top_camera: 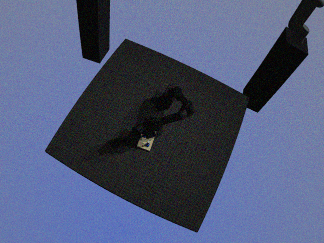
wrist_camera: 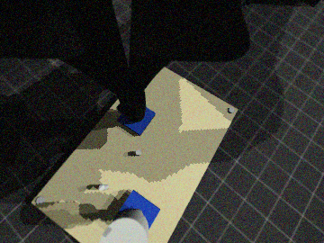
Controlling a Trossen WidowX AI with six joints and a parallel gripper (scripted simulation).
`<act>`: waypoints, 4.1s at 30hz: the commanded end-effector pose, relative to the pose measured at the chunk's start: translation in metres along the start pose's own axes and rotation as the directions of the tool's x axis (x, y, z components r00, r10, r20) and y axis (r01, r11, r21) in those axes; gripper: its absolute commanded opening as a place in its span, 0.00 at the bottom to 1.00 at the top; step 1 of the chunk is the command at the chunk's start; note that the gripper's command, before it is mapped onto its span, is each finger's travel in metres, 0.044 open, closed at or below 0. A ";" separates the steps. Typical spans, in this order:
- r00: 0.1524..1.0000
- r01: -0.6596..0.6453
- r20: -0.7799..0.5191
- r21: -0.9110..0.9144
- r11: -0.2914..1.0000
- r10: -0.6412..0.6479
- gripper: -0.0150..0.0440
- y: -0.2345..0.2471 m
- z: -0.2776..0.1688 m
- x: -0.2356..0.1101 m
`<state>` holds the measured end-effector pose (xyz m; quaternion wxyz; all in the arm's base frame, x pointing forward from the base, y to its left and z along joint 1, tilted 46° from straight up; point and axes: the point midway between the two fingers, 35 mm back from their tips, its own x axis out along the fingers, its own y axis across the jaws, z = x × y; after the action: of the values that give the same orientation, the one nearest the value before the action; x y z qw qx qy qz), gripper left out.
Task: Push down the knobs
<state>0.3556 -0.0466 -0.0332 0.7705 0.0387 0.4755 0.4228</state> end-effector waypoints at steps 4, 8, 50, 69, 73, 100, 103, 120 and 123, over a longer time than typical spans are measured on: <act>1.000 -0.014 -0.007 -0.023 1.000 0.013 0.25 0.001 0.003 0.014; 1.000 -0.014 -0.007 -0.023 1.000 0.013 0.25 0.001 0.003 0.014; 1.000 -0.013 -0.007 -0.023 1.000 0.013 0.25 0.001 0.003 0.013; 1.000 -0.013 -0.008 -0.023 1.000 0.012 0.25 0.000 0.003 -0.016; 1.000 -0.020 -0.005 -0.017 1.000 0.019 0.34 0.002 0.003 -0.012; 0.999 0.018 0.021 0.532 0.846 -0.035 0.25 -0.017 0.024 -0.028; 0.999 0.014 0.020 0.618 0.786 -0.033 0.25 -0.017 0.026 -0.029; 1.000 -0.006 0.014 0.951 0.309 -0.023 0.25 -0.014 0.040 -0.039; 1.000 -0.008 0.013 0.978 0.209 -0.021 0.25 -0.014 0.042 -0.041</act>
<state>0.3864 -0.0684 0.0084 0.6086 0.4860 0.6243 0.0603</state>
